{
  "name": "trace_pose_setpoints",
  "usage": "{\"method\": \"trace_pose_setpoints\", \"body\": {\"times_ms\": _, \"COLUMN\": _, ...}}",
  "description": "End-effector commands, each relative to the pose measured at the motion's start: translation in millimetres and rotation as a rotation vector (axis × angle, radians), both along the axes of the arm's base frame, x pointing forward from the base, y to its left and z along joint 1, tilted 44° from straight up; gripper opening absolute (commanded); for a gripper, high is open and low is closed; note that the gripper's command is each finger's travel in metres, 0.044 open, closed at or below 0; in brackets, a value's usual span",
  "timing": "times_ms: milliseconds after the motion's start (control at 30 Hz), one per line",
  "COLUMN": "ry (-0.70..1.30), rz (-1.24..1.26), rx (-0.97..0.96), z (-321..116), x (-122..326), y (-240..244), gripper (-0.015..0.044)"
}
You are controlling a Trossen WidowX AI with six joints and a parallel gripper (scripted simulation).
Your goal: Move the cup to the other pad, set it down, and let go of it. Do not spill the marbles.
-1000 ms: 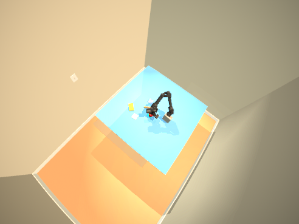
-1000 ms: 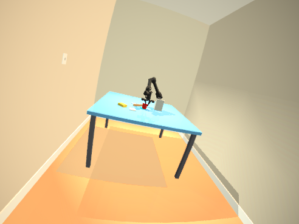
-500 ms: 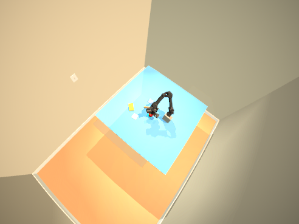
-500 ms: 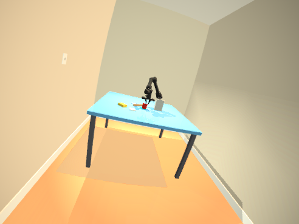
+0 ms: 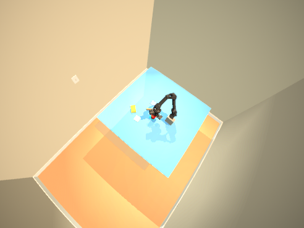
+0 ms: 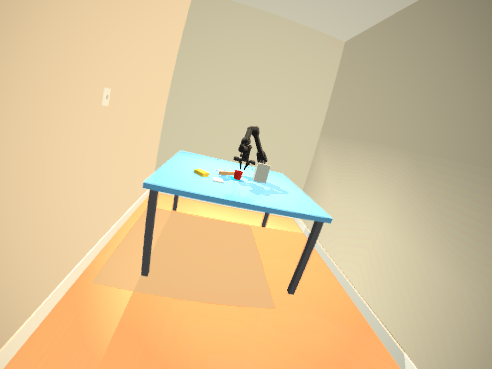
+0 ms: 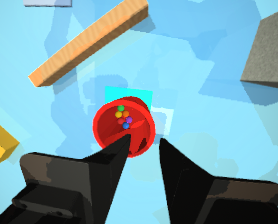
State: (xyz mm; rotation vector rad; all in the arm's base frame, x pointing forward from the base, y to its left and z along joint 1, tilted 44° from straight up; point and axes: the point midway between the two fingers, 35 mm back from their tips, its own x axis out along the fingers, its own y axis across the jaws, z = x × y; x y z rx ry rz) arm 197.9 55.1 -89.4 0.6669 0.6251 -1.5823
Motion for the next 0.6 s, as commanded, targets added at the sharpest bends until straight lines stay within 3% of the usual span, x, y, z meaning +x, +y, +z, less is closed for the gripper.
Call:
{"method": "trace_pose_setpoints", "body": {"times_ms": 0, "ry": 0.002, "rz": 0.0, "rx": -0.001, "z": -0.5, "x": -0.3, "y": -0.6, "gripper": 0.0206}}
{"method": "trace_pose_setpoints", "body": {"times_ms": 300, "ry": 0.001, "rz": -0.001, "rx": 0.001, "z": 4.7, "x": 1.2, "y": 5.0, "gripper": 0.044}}
{"method": "trace_pose_setpoints", "body": {"times_ms": 567, "ry": -0.002, "rz": -0.003, "rx": 0.007, "z": 32.5, "x": 4.9, "y": 31.0, "gripper": 0.044}}
